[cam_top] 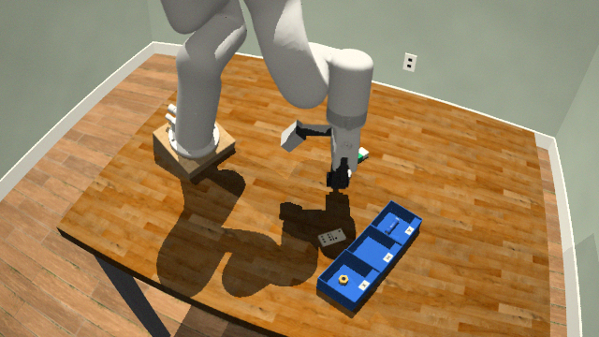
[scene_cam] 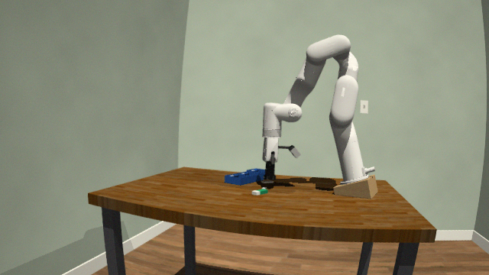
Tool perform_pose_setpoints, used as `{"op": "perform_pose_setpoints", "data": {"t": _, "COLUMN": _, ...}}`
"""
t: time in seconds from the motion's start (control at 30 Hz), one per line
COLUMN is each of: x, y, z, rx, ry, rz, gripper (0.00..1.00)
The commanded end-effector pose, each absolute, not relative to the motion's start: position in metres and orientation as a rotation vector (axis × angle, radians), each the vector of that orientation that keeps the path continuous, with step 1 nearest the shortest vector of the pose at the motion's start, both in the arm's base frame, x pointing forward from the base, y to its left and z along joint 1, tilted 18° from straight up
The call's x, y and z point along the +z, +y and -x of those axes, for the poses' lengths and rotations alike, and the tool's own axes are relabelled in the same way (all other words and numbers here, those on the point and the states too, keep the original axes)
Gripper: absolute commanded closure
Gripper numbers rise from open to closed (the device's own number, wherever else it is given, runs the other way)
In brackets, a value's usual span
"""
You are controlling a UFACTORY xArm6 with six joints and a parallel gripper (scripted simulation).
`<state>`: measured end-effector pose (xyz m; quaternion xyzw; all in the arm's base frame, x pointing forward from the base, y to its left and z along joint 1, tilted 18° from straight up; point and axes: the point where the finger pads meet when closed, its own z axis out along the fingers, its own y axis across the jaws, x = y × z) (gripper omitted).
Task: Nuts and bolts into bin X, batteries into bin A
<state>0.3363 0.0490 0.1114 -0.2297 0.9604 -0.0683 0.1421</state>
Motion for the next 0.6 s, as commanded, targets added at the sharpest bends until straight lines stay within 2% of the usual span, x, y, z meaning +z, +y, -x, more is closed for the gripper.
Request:
{"op": "perform_pose_setpoints", "data": {"t": 0.0, "x": 0.1323, "y": 0.0500, "z": -0.3304, "rx": -0.197, "ry": 2.770, "rz": 0.663, "gripper": 1.00}}
{"op": "perform_pose_setpoints", "data": {"t": 0.57, "x": 0.1354, "y": 0.0502, "z": -0.3294, "rx": -0.197, "ry": 2.770, "rz": 0.663, "gripper": 1.00}}
